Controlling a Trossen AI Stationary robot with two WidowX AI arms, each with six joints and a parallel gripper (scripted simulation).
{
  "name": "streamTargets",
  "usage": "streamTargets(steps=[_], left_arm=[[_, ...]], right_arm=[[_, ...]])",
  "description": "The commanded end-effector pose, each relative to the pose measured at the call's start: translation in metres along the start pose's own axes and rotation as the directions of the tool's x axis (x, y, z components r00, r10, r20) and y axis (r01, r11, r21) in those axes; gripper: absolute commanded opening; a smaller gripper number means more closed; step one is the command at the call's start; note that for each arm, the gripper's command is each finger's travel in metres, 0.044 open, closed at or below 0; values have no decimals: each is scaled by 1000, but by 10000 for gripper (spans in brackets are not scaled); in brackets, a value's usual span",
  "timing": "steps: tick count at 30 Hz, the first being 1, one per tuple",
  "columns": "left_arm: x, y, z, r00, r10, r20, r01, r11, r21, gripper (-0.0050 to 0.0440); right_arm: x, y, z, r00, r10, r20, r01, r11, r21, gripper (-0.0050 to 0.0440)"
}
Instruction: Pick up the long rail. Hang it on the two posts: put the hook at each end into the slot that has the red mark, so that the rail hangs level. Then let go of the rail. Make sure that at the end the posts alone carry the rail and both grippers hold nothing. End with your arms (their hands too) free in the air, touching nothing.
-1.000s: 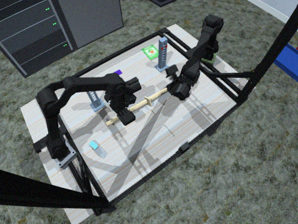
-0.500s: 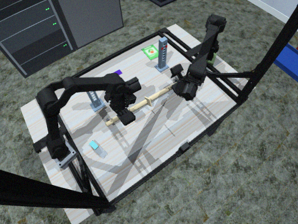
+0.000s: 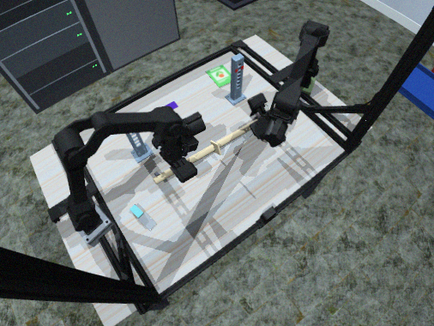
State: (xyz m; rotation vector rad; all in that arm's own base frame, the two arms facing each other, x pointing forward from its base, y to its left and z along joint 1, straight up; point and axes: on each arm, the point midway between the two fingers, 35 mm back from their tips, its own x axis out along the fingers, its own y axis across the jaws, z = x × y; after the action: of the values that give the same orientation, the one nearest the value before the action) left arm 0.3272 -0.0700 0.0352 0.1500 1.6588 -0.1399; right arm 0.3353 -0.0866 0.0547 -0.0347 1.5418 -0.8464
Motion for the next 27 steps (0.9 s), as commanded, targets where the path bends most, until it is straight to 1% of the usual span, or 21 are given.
streamTargets(steps=[1, 3, 7, 8, 14, 16, 18, 20, 24, 27], left_arm=[[-1, 0, 1, 1000, 2, 7, -2, 1000, -1, 0], [-1, 0, 1, 1000, 2, 7, -2, 1000, -1, 0], [-1, -1, 2, 1000, 2, 10, -2, 1000, -2, 0], [-1, -1, 2, 1000, 2, 10, -2, 1000, -2, 0], [-1, -2, 2, 1000, 2, 14, -2, 1000, -4, 0], [-1, -2, 2, 1000, 2, 15, -2, 1000, -4, 0], [-1, -2, 2, 1000, 2, 14, -2, 1000, -3, 0], [-1, -2, 2, 1000, 2, 14, -2, 1000, -3, 0], [-1, 0, 1, 1000, 2, 7, -2, 1000, -1, 0], [0, 0, 1, 1000, 1, 5, -1, 1000, -1, 0]], right_arm=[[7, -7, 0, 997, 74, -24, -73, 997, 11, 272], [7, -7, 0, 997, 74, -24, -73, 997, 11, 272], [14, -13, 0, 982, 183, -41, -182, 983, 18, 176], [16, -14, 0, 977, 210, -42, -209, 978, 20, 160], [23, -23, 1, 930, 367, -26, -366, 930, 24, 160], [25, -26, 2, 912, 409, -14, -409, 912, 22, 160], [26, -28, 3, 898, 440, -5, -440, 898, 18, 160], [26, -28, 3, 898, 440, -5, -440, 898, 18, 160], [27, -32, 3, 861, 509, 21, -509, 861, 0, 160], [27, -33, 4, 851, 524, 28, -524, 852, -6, 160]])
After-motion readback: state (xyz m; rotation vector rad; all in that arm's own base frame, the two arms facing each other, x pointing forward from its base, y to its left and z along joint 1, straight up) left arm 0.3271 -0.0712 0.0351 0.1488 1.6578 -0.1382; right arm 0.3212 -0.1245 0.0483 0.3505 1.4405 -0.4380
